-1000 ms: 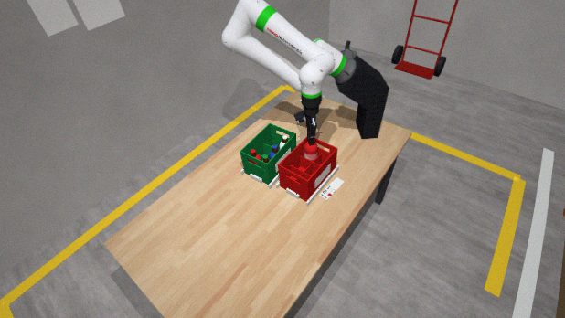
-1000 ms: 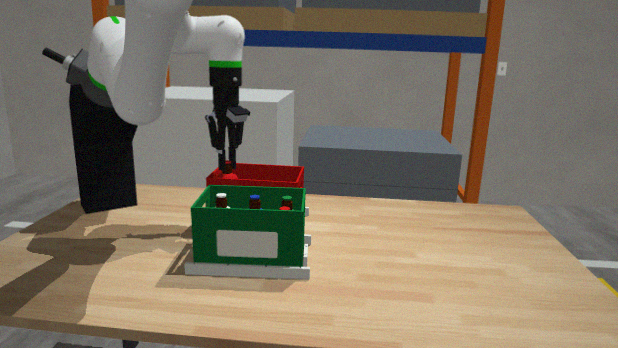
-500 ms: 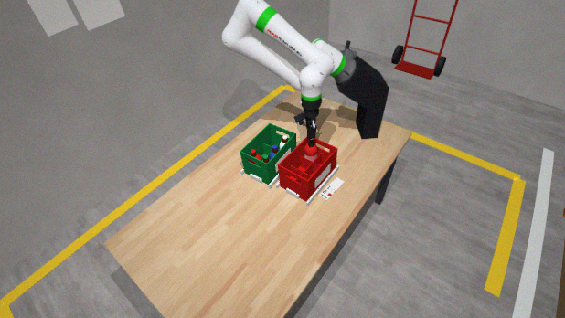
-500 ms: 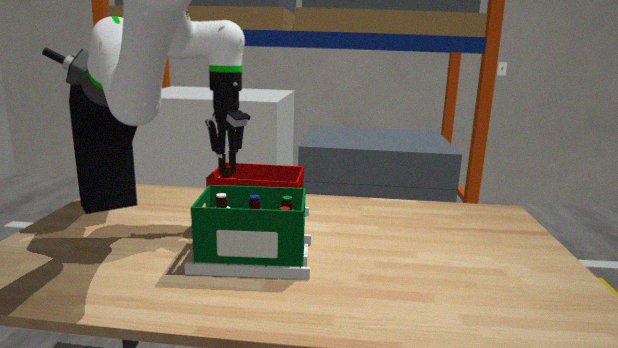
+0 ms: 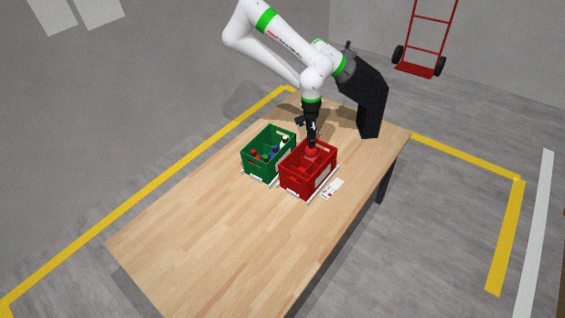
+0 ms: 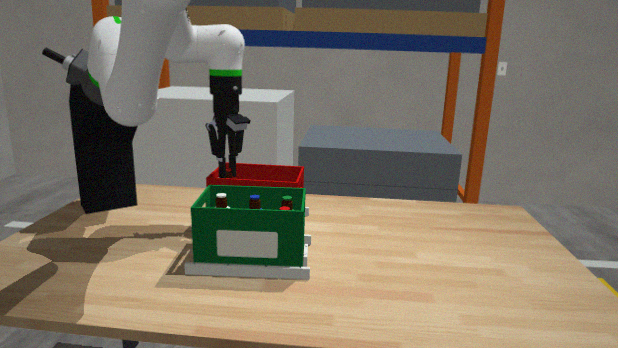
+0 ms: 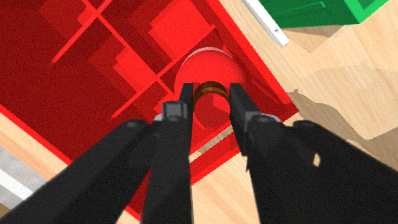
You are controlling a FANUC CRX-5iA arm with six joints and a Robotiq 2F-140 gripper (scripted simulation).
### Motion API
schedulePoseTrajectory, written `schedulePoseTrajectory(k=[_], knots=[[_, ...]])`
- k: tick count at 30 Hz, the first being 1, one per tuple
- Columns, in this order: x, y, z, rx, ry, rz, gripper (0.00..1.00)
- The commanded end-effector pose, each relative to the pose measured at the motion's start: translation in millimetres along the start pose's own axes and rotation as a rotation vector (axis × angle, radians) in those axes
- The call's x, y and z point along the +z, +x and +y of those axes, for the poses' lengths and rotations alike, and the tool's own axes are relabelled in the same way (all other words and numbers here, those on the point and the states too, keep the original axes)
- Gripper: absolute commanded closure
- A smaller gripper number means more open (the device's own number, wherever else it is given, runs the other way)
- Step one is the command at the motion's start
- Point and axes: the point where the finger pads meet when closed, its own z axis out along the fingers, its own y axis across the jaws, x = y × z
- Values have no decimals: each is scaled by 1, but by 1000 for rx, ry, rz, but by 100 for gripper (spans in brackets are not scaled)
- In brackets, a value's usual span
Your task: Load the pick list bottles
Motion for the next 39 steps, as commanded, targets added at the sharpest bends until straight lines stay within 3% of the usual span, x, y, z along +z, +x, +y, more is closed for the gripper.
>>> schedulePoseTrajectory(k=[1, 39], knots=[[1, 0, -1, 0, 1, 0, 90], [18, 0, -1, 0, 1, 0, 90]])
